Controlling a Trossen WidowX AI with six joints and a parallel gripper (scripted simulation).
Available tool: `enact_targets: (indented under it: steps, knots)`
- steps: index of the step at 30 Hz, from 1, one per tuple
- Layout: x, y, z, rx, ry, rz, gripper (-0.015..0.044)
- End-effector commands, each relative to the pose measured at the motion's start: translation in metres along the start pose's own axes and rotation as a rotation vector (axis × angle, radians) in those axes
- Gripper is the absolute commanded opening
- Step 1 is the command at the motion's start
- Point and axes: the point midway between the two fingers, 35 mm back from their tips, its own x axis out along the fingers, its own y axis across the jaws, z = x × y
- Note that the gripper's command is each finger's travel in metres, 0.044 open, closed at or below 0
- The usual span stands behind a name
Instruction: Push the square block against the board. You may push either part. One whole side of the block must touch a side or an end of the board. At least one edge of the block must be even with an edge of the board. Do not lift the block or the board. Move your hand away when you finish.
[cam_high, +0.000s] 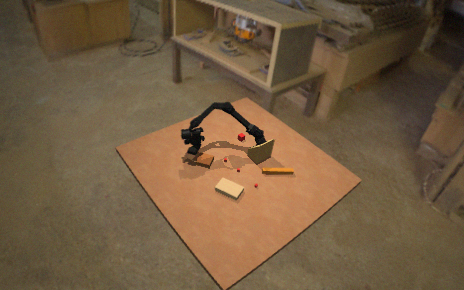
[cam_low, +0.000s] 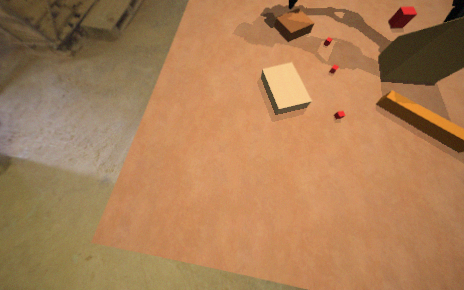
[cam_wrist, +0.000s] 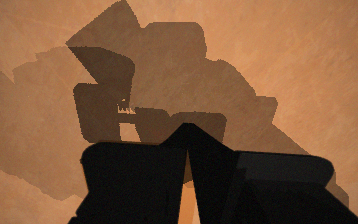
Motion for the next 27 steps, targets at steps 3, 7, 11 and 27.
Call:
enact_targets:
  steps: [3,7,11,27]
  knots:
    - [0.015,0.001,-0.002,-0.010,0.004,0.002,0.0000]
    - [0.015,0.001,-0.005,-0.010,0.005,0.003,0.0000]
    - [0.015,0.002,-0.011,-0.010,0.005,0.003,0.0000]
    - [0.014,0.003,-0.034,-0.010,0.007,0.003,0.0000]
